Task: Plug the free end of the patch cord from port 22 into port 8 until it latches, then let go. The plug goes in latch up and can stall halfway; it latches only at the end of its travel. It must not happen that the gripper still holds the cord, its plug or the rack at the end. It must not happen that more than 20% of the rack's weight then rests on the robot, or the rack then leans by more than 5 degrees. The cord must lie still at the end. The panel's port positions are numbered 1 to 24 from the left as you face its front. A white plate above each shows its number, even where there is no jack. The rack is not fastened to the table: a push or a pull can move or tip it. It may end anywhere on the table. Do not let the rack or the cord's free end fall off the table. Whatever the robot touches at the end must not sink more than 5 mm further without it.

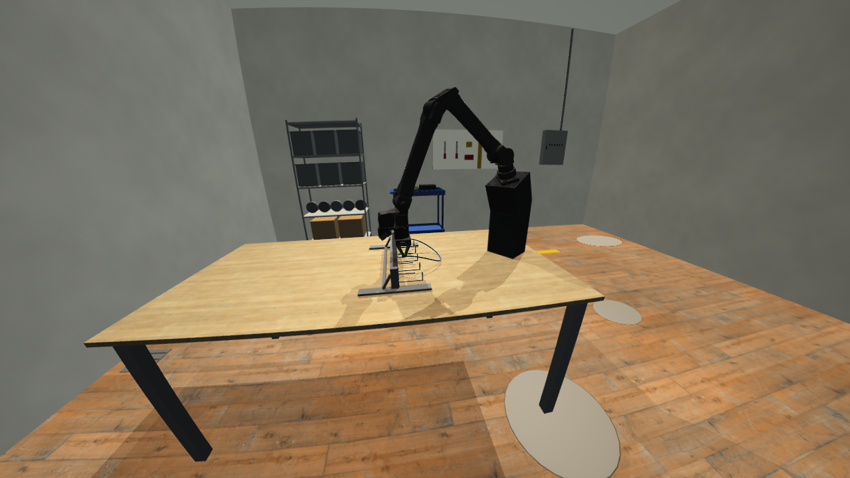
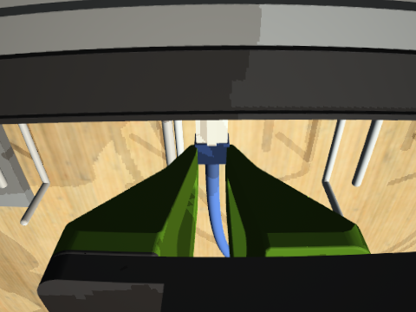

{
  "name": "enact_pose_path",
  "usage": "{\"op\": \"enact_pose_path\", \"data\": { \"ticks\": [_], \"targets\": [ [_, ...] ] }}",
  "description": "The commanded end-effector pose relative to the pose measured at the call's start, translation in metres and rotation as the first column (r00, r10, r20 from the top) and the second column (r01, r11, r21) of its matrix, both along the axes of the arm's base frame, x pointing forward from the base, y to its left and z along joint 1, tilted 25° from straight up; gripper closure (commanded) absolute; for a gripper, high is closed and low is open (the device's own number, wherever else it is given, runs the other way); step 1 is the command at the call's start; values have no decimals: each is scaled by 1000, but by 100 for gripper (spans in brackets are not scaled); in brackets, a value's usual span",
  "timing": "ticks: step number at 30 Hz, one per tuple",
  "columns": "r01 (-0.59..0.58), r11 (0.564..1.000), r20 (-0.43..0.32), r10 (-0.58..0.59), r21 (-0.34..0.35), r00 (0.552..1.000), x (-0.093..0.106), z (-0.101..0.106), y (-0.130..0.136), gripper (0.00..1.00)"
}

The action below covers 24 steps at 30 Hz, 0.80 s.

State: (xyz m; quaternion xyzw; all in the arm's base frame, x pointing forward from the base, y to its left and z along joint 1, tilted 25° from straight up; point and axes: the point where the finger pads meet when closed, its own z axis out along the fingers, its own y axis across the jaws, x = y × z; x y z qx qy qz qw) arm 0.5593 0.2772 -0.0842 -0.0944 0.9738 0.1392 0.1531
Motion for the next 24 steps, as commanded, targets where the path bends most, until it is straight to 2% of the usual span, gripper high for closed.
{"op": "enact_pose_path", "data": {
  "ticks": [1,24],
  "targets": [
    [11,1000,26,-11,17,1000,17,16,2,100],
    [-2,1000,28,2,11,1000,18,13,1,100]
  ]
}}
